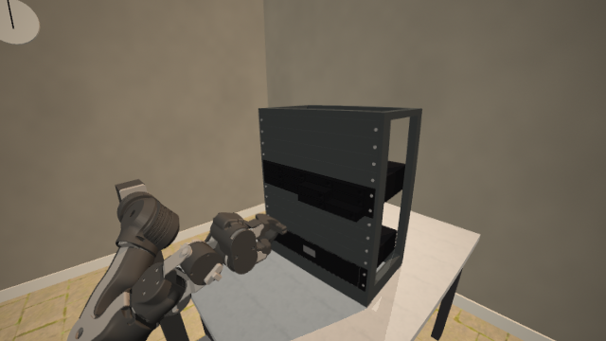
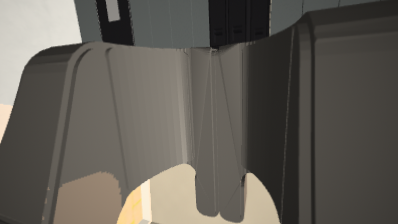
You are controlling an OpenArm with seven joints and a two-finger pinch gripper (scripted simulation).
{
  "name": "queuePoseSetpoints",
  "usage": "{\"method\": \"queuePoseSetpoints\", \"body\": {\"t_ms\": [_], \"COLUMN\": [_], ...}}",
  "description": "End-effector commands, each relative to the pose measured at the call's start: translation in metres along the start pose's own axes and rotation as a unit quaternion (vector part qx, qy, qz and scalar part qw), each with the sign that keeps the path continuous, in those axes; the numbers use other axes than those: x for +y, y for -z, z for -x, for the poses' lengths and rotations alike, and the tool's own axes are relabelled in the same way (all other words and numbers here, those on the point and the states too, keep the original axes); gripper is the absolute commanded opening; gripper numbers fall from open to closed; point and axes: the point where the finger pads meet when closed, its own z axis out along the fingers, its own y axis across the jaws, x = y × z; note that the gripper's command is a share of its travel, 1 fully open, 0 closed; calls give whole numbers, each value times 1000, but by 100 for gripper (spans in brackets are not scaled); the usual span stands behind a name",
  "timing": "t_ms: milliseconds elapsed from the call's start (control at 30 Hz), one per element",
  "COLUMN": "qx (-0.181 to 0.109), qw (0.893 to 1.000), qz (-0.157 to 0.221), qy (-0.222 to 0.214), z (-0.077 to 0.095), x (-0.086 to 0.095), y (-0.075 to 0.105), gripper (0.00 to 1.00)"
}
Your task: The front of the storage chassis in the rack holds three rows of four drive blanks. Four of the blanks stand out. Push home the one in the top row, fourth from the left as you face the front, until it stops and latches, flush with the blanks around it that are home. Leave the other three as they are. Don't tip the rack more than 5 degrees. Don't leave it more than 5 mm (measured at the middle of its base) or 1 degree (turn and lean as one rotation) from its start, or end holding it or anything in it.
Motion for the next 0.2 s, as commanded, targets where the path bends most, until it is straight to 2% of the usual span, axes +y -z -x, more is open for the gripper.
{"method": "queuePoseSetpoints", "body": {"t_ms": [0, 167], "qx": [0, 0], "qw": [1000, 1000], "qz": [0, 0], "qy": [2, 2], "z": [0, 0], "x": [1, 1], "y": [1, 1], "gripper": [0, 0]}}
